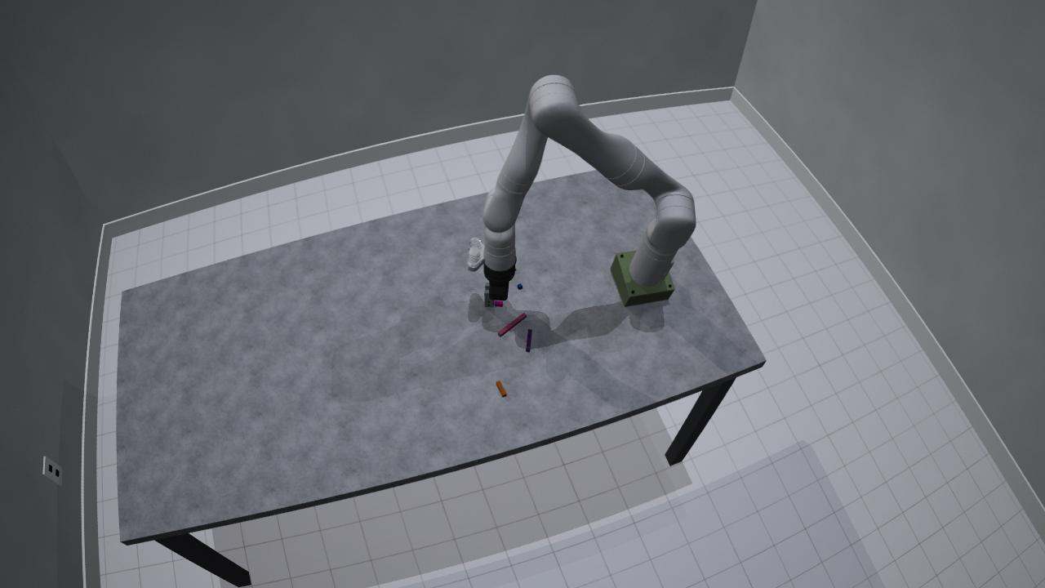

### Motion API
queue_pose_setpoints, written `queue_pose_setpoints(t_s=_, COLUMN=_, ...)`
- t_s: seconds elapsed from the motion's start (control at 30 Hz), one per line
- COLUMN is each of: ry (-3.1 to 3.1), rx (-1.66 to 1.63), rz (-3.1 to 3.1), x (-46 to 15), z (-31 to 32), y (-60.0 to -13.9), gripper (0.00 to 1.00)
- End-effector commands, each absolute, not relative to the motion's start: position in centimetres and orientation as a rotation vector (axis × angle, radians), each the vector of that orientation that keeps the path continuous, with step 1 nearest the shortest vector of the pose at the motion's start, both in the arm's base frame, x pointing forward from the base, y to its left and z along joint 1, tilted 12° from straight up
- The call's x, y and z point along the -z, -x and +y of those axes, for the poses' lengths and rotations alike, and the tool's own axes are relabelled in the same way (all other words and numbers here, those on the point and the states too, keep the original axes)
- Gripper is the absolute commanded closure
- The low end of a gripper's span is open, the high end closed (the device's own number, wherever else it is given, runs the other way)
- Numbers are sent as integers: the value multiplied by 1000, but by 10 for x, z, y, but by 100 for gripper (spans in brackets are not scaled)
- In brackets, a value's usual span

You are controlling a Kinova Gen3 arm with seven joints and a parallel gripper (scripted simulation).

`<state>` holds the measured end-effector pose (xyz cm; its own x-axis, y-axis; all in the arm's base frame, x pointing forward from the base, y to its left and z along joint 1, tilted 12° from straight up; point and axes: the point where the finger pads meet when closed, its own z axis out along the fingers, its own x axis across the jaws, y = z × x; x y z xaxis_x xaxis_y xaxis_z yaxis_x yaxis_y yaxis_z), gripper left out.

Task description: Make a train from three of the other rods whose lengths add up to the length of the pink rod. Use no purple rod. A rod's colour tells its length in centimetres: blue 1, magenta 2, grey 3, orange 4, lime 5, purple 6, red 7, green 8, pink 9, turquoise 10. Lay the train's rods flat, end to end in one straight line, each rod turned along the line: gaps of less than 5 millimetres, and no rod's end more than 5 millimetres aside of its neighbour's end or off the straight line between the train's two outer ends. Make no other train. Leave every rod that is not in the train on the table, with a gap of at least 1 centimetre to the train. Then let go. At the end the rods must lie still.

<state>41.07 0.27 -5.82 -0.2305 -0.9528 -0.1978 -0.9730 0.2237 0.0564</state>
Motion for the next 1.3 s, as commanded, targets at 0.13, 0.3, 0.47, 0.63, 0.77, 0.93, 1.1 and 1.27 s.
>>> queue_pose_setpoints(t_s=0.13, ry=1882, rx=-243, rz=2343, x=58, z=3, y=-414, gripper=76)
queue_pose_setpoints(t_s=0.3, ry=1882, rx=-243, rz=2343, x=58, z=3, y=-414, gripper=76)
queue_pose_setpoints(t_s=0.47, ry=1882, rx=-243, rz=2343, x=58, z=3, y=-414, gripper=76)
queue_pose_setpoints(t_s=0.63, ry=1882, rx=-243, rz=2343, x=58, z=3, y=-414, gripper=64)
queue_pose_setpoints(t_s=0.77, ry=1882, rx=-243, rz=2343, x=58, z=3, y=-414, gripper=64)
queue_pose_setpoints(t_s=0.93, ry=1882, rx=-243, rz=2343, x=58, z=3, y=-414, gripper=52)
queue_pose_setpoints(t_s=1.1, ry=1882, rx=-243, rz=2343, x=58, z=3, y=-414, gripper=46)
queue_pose_setpoints(t_s=1.27, ry=1882, rx=-243, rz=2343, x=58, z=3, y=-414, gripper=46)
